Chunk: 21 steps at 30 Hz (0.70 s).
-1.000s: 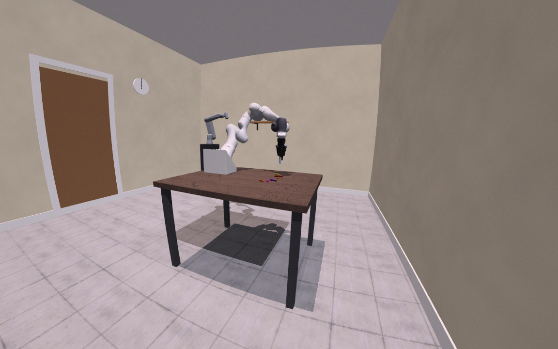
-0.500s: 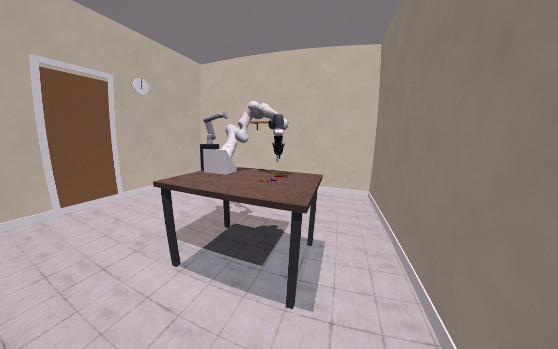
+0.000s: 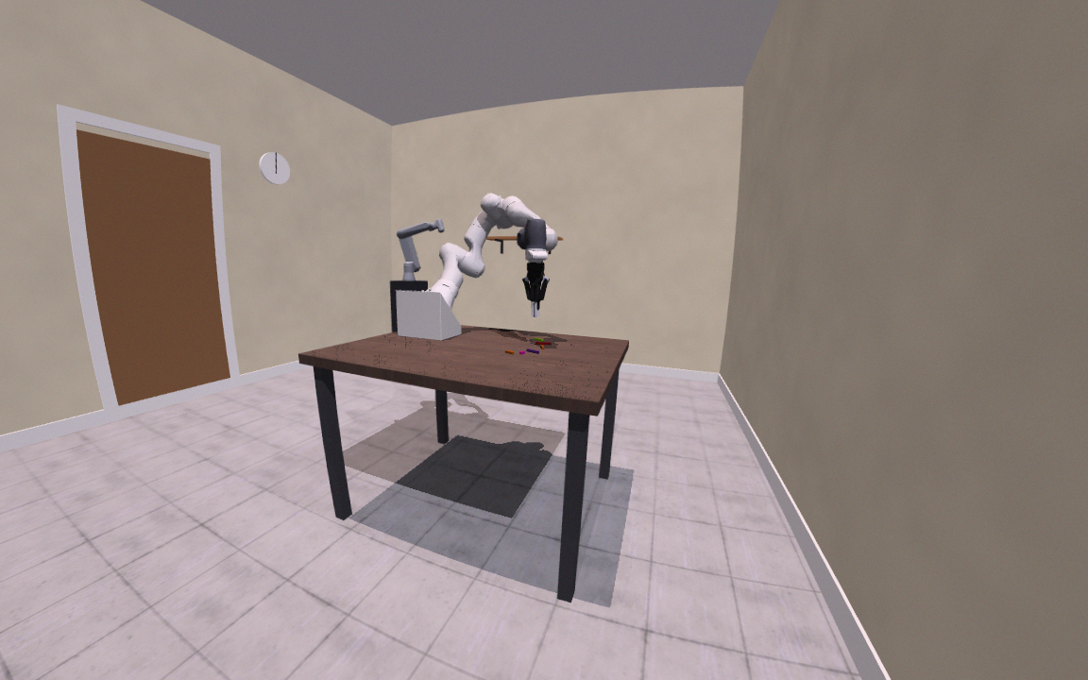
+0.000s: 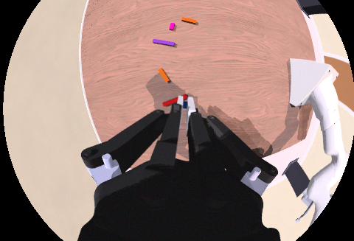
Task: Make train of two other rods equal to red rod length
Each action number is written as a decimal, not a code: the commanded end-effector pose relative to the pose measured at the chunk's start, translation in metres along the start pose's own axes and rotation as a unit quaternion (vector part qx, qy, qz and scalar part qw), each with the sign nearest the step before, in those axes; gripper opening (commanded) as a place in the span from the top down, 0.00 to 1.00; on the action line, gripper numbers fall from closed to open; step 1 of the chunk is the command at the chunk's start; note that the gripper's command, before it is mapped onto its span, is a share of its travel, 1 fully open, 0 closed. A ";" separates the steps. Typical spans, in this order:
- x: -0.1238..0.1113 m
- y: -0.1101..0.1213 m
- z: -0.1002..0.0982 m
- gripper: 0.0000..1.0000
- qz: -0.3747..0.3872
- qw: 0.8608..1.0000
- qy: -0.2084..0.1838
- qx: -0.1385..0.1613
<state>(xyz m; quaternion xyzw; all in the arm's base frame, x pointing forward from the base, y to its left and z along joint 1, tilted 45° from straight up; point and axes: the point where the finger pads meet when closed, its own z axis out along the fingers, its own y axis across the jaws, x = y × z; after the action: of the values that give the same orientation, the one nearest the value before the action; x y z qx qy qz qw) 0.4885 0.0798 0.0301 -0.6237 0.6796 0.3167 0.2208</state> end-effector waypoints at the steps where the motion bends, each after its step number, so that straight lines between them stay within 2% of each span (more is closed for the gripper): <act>1: 0.016 -0.002 -0.001 0.97 -0.078 0.997 0.001 0.006; 2: 0.016 -0.002 -0.001 0.97 -0.078 0.997 0.001 0.006; 3: 0.029 -0.001 -0.001 0.97 -0.093 0.996 0.001 0.006; 5: 0.042 0.000 -0.001 0.97 -0.107 0.994 0.002 0.005; 17: 0.104 0.011 0.006 0.97 -0.177 0.984 0.004 0.000; 19: 0.104 0.011 0.006 0.97 -0.177 0.984 0.004 0.000; 21: 0.125 0.017 0.010 0.97 -0.200 0.980 0.004 -0.003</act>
<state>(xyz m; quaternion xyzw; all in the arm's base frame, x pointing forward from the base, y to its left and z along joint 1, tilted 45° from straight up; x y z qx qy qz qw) 0.4603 0.0118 -0.0456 -0.7055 0.5944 0.2907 0.2539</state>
